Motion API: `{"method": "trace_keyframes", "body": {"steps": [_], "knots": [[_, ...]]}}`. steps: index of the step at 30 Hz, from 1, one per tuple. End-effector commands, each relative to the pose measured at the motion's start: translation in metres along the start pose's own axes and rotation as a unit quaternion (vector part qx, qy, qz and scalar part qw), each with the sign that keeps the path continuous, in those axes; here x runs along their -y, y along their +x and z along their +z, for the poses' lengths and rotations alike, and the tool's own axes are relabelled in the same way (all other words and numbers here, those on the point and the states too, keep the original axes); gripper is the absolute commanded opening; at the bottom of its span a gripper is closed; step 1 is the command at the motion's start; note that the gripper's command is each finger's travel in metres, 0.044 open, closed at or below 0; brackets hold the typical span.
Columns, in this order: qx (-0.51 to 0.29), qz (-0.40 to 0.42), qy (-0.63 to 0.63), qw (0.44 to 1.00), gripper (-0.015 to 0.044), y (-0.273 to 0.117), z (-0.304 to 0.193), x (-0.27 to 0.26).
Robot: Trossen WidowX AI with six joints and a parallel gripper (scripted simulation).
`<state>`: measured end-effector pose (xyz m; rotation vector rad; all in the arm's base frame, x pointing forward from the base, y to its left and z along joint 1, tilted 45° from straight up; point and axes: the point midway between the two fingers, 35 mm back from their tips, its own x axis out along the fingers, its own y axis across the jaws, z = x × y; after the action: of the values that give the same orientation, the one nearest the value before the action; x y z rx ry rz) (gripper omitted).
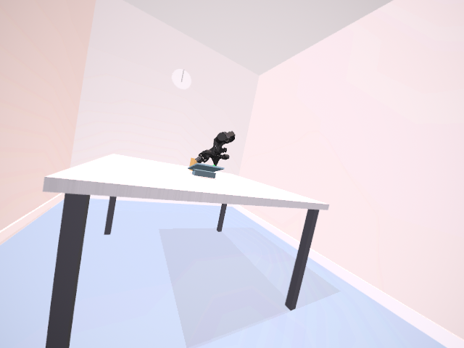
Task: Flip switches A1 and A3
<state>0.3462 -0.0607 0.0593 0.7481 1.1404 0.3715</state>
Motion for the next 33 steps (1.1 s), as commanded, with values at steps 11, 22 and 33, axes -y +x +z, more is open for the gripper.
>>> {"method": "trace_keyframes", "body": {"steps": [11,22,33], "knots": [[-0.003,-0.003,-0.002,1.0,0.0,-0.017,0.002,0.002],[-0.013,-0.001,0.003,1.0,0.0,-0.063,0.003,0.024],[0.0,0.0,0.002,1.0,0.0,-0.03,0.001,0.047]]}}
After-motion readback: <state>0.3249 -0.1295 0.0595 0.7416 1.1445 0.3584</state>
